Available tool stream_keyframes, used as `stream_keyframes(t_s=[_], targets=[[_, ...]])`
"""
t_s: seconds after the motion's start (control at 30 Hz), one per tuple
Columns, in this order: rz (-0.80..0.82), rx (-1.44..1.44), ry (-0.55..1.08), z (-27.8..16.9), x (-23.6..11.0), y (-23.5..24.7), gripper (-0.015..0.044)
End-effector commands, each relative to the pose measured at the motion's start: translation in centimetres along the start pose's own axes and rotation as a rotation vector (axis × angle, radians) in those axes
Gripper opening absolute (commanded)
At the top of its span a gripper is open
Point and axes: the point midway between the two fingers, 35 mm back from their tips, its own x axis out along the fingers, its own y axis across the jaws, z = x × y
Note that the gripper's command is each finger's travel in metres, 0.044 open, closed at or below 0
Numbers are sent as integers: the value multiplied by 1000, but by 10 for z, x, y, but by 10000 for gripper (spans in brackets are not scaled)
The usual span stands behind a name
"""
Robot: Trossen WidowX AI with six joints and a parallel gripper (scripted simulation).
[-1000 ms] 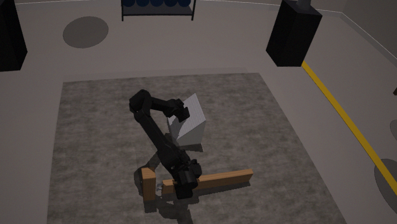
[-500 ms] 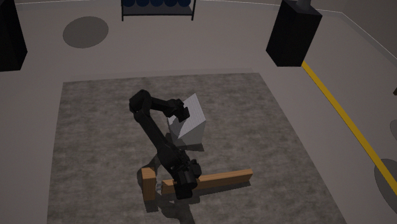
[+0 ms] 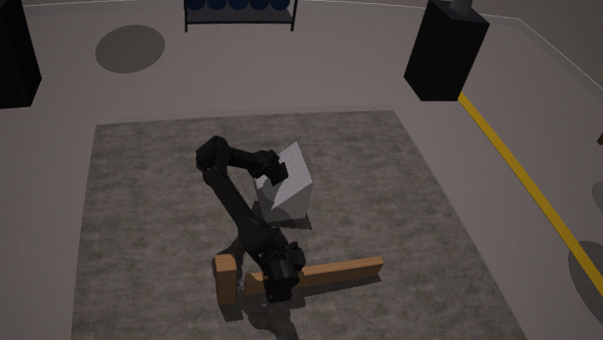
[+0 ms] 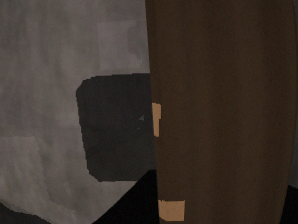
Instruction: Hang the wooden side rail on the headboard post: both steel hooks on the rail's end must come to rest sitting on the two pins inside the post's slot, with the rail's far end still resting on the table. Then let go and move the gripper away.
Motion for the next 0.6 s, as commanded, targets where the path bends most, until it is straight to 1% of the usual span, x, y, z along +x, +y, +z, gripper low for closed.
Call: stream_keyframes(t_s=[0.0, 0.57], targets=[[-18, 1, 1, -3, -6, -4, 0], [-18, 1, 1, -5, -6, -2, 0]])
